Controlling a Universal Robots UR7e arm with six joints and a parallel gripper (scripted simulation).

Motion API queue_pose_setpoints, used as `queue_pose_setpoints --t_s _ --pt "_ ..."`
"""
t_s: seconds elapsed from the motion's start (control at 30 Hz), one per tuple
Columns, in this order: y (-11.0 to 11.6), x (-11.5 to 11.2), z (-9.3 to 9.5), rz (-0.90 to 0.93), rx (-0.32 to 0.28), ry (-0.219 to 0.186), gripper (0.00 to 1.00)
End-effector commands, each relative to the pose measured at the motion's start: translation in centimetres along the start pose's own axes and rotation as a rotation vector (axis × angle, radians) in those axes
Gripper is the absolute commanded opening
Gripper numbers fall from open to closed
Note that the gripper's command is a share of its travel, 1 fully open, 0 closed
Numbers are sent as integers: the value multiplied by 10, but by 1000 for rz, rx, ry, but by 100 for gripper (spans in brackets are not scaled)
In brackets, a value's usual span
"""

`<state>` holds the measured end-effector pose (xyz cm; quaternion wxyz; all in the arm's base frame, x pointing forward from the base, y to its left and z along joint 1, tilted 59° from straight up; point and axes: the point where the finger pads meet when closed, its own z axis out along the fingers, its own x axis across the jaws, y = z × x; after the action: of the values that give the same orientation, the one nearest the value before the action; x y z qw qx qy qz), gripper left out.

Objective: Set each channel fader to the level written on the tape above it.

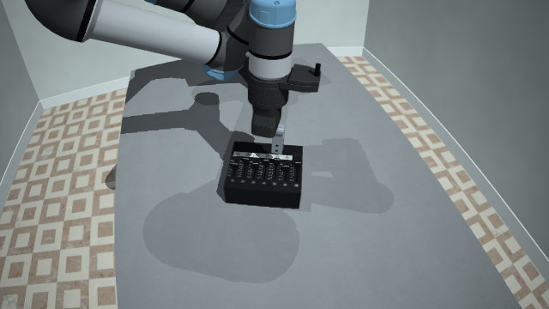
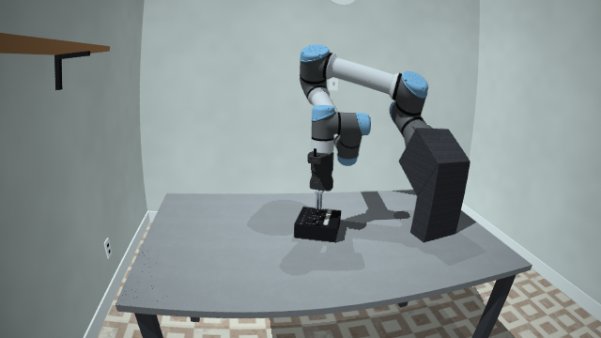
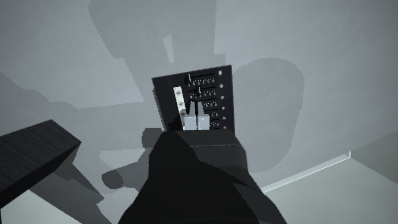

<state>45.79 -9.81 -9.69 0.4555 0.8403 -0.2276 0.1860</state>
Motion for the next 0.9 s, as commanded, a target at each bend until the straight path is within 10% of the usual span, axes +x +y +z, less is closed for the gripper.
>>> queue_pose_setpoints --t_s 0.0,0.87 --pt "-4 -6 0 -203 20 23 0" --pt "0 -27 2 -1204 6 32 0"
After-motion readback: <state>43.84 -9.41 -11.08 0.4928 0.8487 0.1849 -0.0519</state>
